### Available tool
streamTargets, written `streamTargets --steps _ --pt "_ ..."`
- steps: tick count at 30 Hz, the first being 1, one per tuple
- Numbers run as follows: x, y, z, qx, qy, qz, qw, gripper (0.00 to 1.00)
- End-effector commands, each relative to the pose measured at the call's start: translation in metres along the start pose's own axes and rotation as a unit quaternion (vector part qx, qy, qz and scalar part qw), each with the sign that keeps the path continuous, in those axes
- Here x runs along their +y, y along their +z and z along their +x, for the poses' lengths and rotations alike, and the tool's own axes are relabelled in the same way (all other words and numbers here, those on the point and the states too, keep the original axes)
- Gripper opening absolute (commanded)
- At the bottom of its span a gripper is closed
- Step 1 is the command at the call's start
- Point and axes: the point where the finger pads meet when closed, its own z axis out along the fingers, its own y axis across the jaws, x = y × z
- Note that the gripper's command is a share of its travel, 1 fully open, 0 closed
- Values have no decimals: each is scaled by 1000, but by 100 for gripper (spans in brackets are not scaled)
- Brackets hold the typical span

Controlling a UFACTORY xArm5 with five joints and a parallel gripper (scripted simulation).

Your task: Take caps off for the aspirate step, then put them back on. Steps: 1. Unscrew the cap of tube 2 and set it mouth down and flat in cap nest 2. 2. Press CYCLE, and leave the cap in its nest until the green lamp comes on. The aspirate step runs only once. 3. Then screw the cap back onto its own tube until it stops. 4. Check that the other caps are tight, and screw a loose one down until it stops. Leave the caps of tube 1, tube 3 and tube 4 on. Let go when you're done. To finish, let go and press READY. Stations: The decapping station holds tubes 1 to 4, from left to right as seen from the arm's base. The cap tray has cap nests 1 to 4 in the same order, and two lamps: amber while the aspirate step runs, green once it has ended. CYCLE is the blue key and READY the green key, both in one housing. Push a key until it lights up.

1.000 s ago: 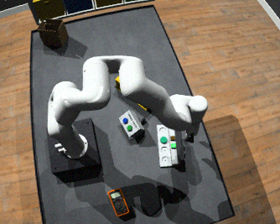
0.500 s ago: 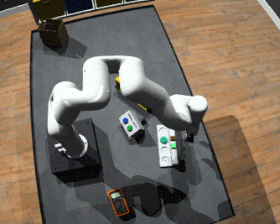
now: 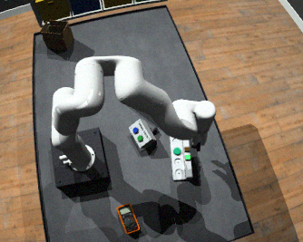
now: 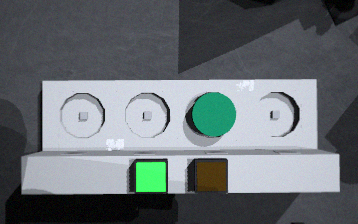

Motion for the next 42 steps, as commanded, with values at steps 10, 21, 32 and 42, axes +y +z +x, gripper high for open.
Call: streamTargets --steps 10,21,32,42 --pt "-4 -47 67 -4 0 1 1000 46" --pt "-4 -47 67 -4 0 1 1000 46" --pt "-4 -2 67 -4 0 2 1000 46" --pt "-4 38 66 -4 0 2 1000 46"
